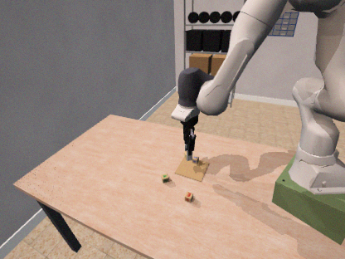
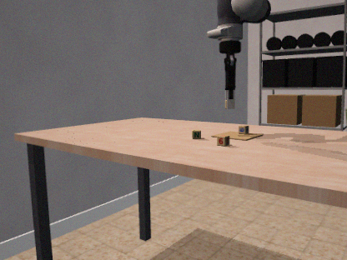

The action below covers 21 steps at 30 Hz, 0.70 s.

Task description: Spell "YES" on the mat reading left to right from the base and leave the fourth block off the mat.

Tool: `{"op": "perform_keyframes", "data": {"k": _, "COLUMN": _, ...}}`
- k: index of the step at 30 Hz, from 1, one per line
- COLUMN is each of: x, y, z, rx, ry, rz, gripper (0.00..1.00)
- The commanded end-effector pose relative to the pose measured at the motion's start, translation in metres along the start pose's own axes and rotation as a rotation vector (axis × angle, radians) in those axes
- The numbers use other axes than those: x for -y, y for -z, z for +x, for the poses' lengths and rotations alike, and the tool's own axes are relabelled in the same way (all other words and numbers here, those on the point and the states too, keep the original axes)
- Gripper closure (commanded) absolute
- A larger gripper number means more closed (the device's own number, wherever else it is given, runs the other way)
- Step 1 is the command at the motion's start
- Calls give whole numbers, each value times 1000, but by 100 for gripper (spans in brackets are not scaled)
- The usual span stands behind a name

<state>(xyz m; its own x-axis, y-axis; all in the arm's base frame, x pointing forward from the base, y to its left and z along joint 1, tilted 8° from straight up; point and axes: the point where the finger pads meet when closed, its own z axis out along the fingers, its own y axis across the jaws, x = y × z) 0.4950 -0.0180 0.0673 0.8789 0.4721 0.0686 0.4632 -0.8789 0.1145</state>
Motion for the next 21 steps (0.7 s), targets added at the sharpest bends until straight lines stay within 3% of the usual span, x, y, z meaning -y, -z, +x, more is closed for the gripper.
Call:
{"op": "perform_keyframes", "data": {"k": 1, "x": 1, "y": 0, "z": 0, "rx": -2, "ry": 139, "rz": -2, "gripper": 84}}
{"op": "perform_keyframes", "data": {"k": 21, "x": 5, "y": 0, "z": -1, "rx": -2, "ry": 411, "rz": -3, "gripper": 84}}
